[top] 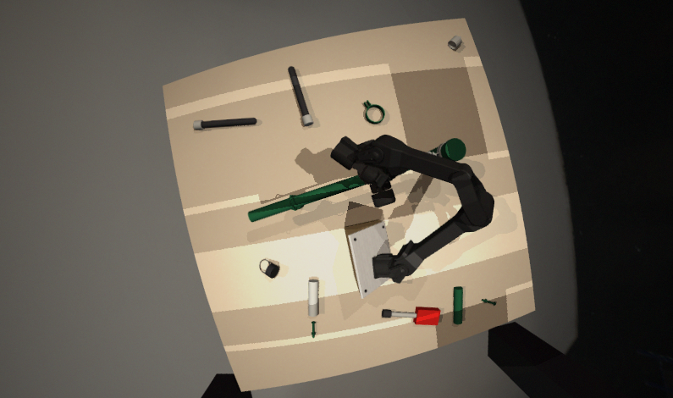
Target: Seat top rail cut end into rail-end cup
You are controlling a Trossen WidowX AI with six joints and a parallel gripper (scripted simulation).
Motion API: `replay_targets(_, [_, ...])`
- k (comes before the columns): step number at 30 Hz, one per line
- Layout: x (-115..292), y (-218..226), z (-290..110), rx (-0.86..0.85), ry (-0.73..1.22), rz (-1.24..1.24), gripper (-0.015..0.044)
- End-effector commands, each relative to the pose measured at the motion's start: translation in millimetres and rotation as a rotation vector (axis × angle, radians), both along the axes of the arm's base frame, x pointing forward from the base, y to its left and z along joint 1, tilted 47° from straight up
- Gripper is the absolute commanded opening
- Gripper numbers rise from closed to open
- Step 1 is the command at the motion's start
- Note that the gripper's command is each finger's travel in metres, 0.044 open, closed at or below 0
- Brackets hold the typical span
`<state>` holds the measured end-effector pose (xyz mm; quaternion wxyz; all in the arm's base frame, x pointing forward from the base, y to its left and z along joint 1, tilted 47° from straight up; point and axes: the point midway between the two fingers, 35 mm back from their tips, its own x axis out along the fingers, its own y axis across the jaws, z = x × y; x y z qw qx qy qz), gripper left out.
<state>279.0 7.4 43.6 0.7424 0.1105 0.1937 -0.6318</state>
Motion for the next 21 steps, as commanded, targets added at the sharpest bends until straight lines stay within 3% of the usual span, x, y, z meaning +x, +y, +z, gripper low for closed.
replay_targets(1, [0.2, 0.4, 2.3, -0.007, -0.003, 0.002, 0.0000])
replay_targets(21, [0.8, 0.4, 5.6, -0.012, -0.003, 0.002, 0.0000])
